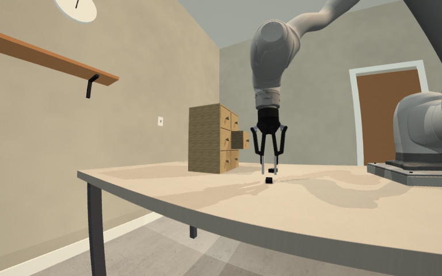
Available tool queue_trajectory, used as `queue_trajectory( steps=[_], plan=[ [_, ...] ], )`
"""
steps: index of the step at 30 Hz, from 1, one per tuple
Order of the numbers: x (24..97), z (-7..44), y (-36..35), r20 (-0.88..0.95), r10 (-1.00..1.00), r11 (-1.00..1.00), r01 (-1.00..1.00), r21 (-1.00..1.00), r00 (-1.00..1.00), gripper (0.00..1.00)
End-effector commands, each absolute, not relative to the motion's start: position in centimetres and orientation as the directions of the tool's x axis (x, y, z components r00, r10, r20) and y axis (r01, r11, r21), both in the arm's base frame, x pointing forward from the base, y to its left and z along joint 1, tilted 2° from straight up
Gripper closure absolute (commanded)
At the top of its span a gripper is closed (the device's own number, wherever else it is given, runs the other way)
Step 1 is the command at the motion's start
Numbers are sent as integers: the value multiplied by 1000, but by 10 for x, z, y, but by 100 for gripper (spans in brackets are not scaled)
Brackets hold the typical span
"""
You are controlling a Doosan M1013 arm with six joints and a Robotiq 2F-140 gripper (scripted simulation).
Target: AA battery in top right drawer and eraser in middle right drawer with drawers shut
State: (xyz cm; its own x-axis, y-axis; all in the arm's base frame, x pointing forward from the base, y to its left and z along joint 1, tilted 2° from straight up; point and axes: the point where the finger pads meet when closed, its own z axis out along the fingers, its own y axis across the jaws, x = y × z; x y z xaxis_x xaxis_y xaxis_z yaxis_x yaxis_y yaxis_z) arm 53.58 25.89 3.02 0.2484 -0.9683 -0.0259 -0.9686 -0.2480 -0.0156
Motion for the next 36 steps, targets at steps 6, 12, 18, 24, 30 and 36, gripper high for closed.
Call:
queue_trajectory(
  steps=[6, 12, 18, 24, 30, 36],
  plan=[
    [536, 25, 259, -26, -968, -248, -969, -16, 248, 77],
    [536, 25, 259, -26, -968, -248, -969, -16, 248, 77],
    [536, 25, 259, -26, -968, -248, -969, -16, 248, 77],
    [536, 25, 259, -26, -968, -248, -969, -16, 248, 77],
    [536, 24, 259, -26, -968, -248, -969, -16, 248, 77],
    [536, 17, 259, -26, -968, -248, -969, -16, 248, 77]
  ],
)
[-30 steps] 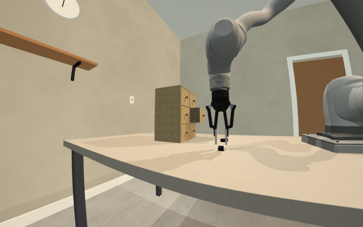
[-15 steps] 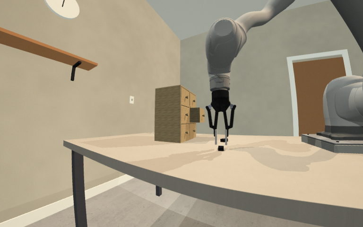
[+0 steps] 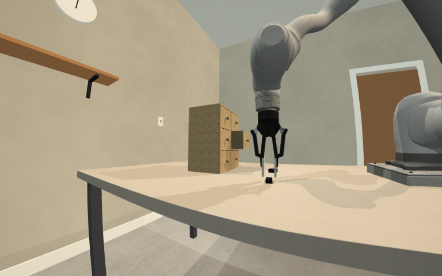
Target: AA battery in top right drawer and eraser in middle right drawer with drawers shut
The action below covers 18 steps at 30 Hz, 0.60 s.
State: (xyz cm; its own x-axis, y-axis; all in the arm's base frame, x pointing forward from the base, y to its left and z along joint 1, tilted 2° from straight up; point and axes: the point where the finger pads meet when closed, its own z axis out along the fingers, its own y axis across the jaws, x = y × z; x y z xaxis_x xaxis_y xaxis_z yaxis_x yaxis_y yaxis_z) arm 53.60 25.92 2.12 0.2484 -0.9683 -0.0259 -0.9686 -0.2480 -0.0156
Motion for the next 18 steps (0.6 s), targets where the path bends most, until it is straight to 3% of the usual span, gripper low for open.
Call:
queue_trajectory(
  steps=[1, 18],
  plan=[
    [536, 15, 259, -26, -968, -248, -969, -16, 248, 77],
    [536, 5, 260, -26, -968, -248, -969, -16, 248, 77]
  ],
)
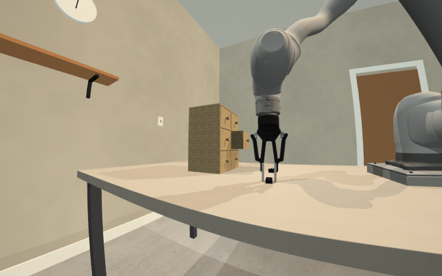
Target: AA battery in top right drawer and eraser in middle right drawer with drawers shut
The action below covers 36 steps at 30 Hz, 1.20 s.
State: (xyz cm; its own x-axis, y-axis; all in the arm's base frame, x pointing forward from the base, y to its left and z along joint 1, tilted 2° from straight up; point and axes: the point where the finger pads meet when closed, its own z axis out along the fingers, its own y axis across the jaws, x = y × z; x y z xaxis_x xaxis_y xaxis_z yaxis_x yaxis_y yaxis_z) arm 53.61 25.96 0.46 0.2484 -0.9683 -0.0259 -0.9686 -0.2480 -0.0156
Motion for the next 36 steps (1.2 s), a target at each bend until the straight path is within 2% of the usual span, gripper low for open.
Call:
queue_trajectory(
  steps=[1, 14, 15, 36],
  plan=[
    [536, 5, 260, -26, -968, -248, -969, -16, 248, 77],
    [536, 5, 260, -26, -968, -248, -969, -16, 248, 77],
    [536, 5, 260, -26, -968, -248, -969, -16, 248, 89],
    [536, 6, 260, -26, -968, -248, -969, -16, 248, 89]
  ],
)
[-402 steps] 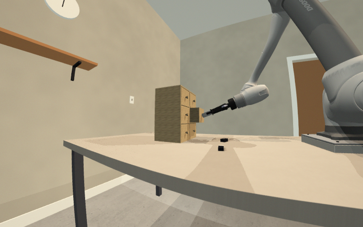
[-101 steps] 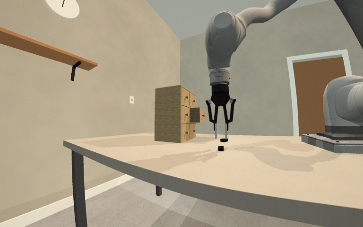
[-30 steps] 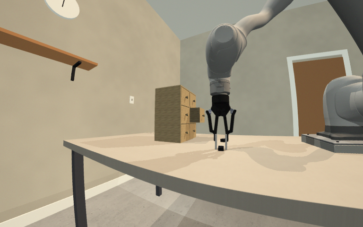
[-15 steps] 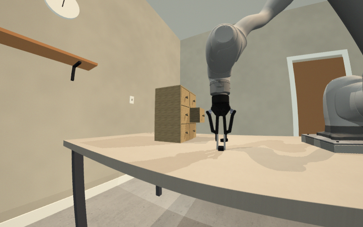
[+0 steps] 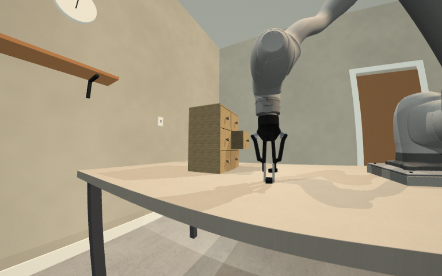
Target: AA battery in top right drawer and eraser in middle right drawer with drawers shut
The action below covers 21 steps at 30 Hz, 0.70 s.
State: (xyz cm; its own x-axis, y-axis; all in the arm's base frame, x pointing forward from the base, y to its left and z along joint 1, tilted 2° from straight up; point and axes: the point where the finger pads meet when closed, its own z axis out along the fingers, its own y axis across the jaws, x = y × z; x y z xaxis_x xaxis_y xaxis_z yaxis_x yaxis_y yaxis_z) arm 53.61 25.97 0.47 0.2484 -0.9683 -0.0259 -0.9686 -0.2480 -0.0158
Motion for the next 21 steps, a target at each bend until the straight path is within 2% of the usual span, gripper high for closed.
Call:
queue_trajectory(
  steps=[1, 4, 12, 21],
  plan=[
    [536, 10, 260, -26, -968, -248, -969, -16, 248, 89],
    [536, 16, 259, -26, -968, -248, -969, -16, 248, 89],
    [535, 98, 257, -26, -968, -248, -969, -16, 248, 89],
    [535, 105, 257, -26, -968, -248, -969, -16, 248, 89]
  ],
)
